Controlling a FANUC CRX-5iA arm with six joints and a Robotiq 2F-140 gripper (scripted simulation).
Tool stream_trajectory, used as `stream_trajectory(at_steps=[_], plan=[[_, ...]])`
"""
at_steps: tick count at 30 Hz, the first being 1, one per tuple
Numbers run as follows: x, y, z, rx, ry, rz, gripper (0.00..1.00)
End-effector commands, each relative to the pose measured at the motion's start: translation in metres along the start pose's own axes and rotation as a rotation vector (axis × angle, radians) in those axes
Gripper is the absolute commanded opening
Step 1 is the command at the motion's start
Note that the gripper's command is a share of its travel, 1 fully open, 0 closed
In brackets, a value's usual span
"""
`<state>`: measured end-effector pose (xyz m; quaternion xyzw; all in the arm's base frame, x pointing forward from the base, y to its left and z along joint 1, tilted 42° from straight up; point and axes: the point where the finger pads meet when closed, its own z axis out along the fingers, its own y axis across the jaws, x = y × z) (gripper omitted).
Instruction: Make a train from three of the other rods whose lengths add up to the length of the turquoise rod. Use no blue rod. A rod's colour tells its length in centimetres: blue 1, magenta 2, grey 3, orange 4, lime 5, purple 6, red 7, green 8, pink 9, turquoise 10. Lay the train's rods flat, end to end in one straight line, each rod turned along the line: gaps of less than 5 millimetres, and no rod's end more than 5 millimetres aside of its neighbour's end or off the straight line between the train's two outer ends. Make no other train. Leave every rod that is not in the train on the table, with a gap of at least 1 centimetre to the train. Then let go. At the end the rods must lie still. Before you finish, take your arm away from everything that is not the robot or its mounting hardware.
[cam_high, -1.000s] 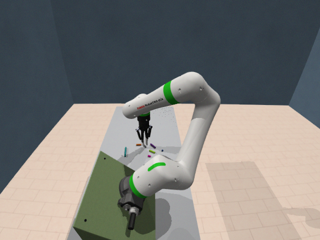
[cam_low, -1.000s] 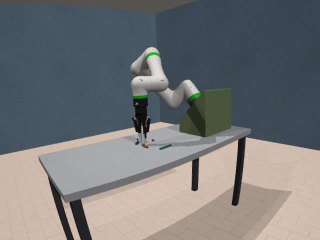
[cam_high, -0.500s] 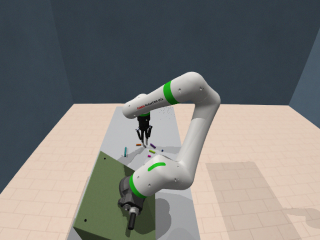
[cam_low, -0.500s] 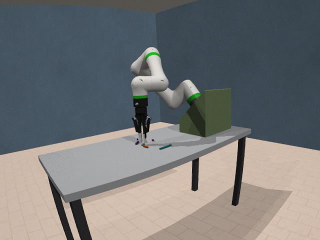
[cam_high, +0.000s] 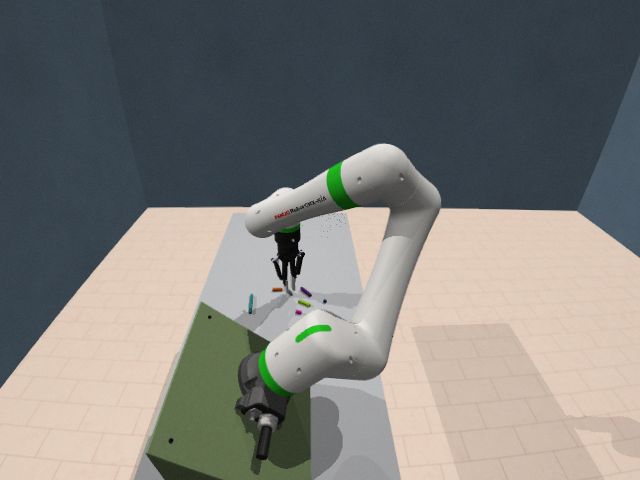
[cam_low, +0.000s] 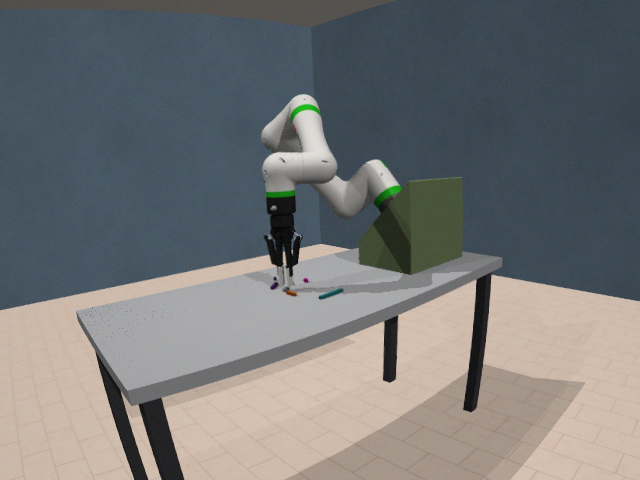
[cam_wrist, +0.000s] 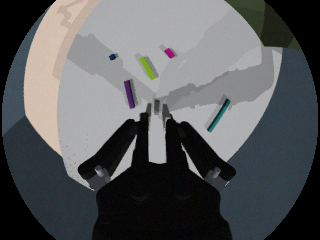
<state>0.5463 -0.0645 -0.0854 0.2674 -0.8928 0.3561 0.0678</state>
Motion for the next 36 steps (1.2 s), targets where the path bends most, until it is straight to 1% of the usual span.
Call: stream_trajectory(at_steps=[1,19,36], plan=[[0.000,0.000,0.001,0.000,0.000,0.000,0.15],[0.000,0.000,0.015,0.000,0.000,0.000,0.15],[0.000,0.000,0.016,0.000,0.000,0.000,0.15]])
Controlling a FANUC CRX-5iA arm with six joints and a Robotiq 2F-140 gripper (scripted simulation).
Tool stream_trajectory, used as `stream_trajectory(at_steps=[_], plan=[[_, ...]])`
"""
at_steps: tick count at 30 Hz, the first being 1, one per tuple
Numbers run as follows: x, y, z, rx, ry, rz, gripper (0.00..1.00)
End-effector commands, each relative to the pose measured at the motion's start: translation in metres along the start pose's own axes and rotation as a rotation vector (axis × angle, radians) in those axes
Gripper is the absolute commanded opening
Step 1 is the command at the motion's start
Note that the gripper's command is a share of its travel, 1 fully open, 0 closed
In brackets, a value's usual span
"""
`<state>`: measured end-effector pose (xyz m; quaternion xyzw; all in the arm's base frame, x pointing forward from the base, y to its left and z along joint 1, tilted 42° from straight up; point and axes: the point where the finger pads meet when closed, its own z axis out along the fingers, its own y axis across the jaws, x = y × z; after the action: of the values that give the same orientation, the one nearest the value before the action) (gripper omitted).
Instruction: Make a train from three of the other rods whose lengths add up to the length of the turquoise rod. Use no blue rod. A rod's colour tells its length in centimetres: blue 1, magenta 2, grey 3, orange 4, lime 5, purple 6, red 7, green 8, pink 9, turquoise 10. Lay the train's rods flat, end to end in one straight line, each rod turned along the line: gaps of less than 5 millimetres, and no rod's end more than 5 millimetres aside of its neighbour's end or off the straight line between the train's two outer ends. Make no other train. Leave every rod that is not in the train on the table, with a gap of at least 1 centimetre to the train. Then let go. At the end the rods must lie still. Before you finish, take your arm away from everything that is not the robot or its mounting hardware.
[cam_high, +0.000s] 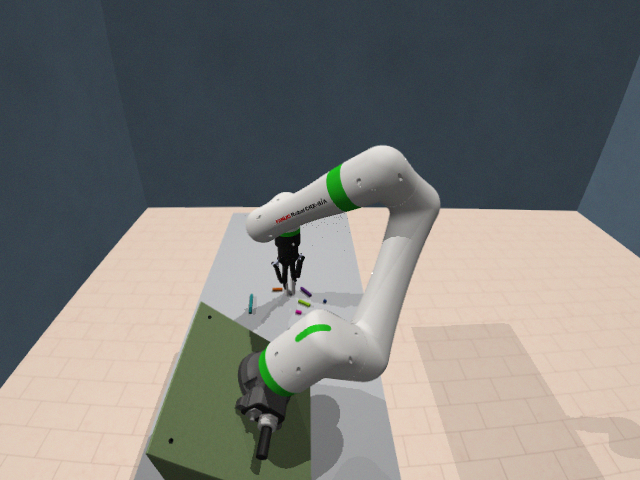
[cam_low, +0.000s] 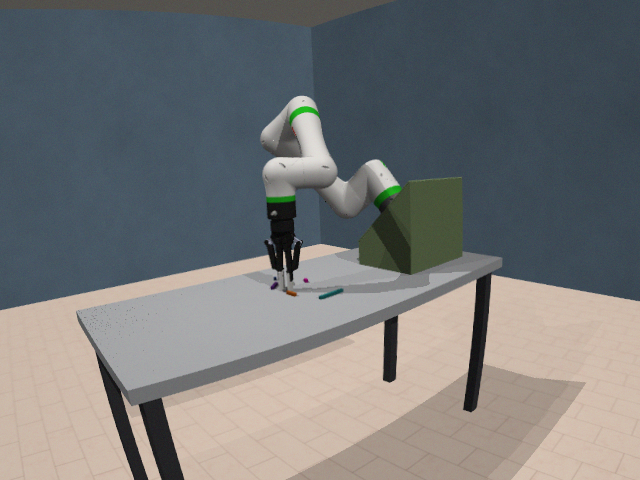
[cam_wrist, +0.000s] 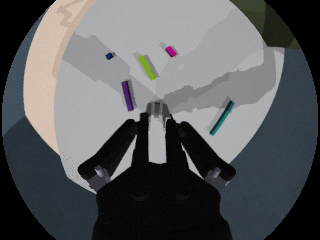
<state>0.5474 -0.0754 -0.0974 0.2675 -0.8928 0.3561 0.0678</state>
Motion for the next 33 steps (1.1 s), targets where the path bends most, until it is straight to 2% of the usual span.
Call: stream_trajectory(at_steps=[1,23,24,33], plan=[[-0.0002,0.0000,-0.0002,0.000,0.000,0.000,0.15],[-0.0002,0.0000,-0.0002,0.000,0.000,0.000,0.15],[-0.0002,0.0000,-0.0002,0.000,0.000,0.000,0.03],[-0.0002,0.0000,-0.0002,0.000,0.000,0.000,0.03]])
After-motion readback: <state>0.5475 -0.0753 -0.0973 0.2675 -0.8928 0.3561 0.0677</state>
